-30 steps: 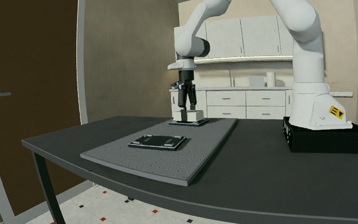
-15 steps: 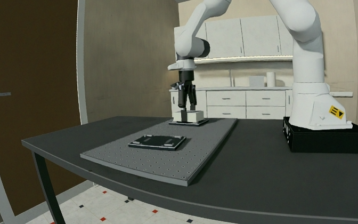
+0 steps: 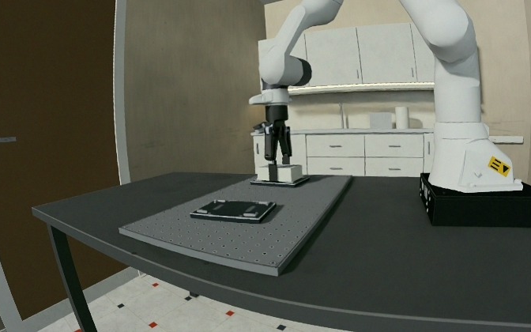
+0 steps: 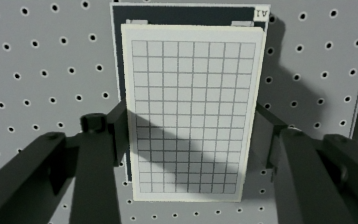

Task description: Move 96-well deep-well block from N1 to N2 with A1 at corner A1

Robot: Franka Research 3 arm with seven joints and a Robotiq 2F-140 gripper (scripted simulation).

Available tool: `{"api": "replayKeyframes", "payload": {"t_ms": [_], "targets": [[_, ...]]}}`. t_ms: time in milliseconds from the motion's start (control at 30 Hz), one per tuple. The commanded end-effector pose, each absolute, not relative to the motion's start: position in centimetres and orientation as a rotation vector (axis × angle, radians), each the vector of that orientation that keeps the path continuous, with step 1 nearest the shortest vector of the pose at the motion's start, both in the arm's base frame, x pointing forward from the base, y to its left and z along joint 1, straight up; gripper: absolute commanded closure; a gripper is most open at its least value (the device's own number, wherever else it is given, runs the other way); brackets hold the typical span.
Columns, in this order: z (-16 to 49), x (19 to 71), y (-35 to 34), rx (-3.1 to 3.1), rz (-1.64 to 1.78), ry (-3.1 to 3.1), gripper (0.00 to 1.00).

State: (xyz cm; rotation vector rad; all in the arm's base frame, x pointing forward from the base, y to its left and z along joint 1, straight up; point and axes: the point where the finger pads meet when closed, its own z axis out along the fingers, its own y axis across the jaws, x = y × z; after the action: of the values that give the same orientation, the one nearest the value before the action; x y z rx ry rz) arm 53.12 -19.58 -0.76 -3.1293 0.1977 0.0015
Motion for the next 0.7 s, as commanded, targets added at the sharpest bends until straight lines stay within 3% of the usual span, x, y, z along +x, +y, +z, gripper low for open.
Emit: {"api": "replayKeyframes", "payload": {"t_ms": [0, 300, 333, 667], "targets": [[-0.8, 53.13, -19.76, -3.132, -0.002, 0.191, 0.4], [-0.92, 53.13, -19.77, -3.132, -0.002, 0.191, 0.4], [-0.92, 53.13, -19.77, -3.132, -0.002, 0.191, 0.0], [-0.92, 53.13, -19.77, -3.132, -0.002, 0.191, 0.0]]}}
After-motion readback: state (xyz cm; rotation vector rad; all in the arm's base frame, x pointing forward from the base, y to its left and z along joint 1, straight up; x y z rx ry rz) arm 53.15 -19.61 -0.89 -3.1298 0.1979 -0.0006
